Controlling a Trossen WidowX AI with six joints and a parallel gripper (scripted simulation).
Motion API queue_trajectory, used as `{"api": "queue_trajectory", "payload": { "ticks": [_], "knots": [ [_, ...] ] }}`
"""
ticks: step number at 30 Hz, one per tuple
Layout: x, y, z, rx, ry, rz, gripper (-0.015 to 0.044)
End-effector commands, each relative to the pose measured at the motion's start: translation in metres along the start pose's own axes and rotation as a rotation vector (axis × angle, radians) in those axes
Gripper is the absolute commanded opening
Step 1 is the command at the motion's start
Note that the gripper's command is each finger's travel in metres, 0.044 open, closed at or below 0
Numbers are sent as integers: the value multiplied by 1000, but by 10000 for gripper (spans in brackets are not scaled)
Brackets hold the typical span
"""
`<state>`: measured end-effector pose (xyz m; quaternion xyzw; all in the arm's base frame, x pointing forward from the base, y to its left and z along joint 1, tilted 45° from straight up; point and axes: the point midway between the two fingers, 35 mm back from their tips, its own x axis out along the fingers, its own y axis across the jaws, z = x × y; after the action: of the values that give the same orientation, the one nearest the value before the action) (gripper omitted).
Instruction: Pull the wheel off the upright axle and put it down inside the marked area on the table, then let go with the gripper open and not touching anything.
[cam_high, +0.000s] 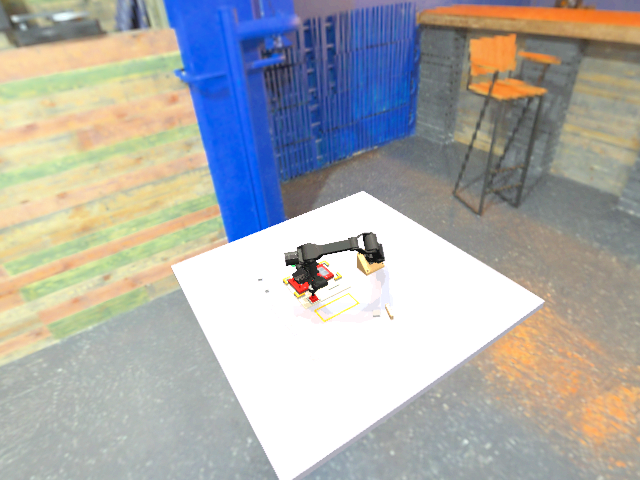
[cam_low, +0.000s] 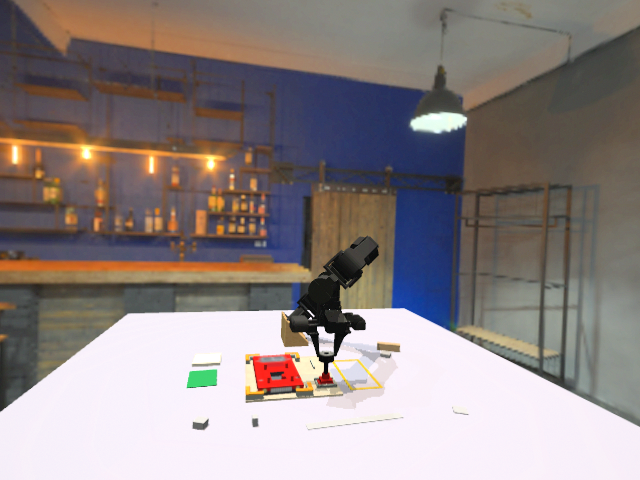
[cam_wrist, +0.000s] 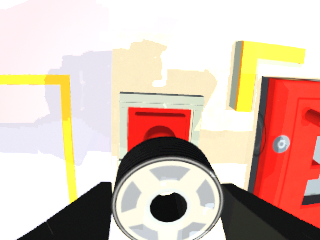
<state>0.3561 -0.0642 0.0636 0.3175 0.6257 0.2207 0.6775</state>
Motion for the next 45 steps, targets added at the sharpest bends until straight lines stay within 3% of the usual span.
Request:
{"api": "queue_trajectory", "payload": {
  "ticks": [1, 14, 45],
  "knots": [
    [-3, 0, 1, -6, -2, -5, 0],
    [-37, 1, -2, -5, -2, -6, 0],
    [-37, 98, -60, -3, 0, -3, 0]
  ]
}}
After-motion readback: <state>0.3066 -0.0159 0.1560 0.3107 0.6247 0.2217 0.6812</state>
